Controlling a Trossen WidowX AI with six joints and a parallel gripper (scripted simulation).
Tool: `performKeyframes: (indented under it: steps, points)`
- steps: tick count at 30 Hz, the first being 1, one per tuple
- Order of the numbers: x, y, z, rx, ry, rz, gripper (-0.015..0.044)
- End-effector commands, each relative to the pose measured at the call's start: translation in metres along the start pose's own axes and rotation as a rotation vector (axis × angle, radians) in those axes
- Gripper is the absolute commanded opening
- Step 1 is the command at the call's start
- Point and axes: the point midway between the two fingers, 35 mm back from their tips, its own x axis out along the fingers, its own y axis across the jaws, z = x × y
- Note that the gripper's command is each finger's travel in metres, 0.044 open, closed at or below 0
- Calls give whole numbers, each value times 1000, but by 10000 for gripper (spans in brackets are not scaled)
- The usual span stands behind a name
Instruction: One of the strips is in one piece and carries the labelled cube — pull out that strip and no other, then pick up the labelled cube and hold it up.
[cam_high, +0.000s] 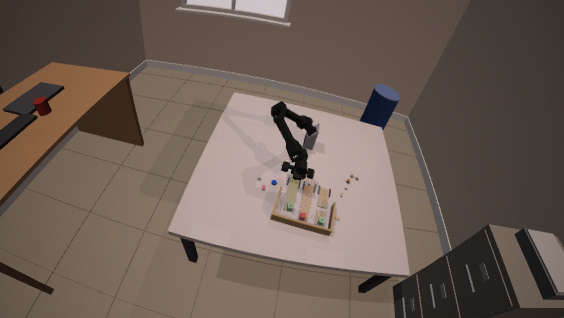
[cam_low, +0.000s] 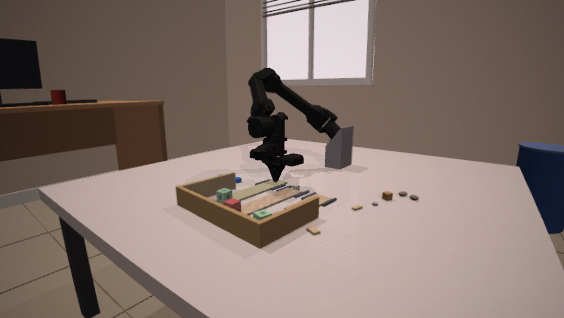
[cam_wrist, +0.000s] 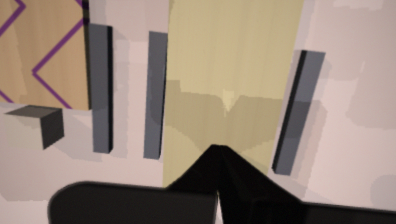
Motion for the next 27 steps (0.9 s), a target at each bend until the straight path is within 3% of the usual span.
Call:
performKeyframes:
  steps: [1, 27]
  points:
    - [3, 1, -11, -5, 13, -1, 0]
    - [4, 2, -51, -6, 14, -1, 0]
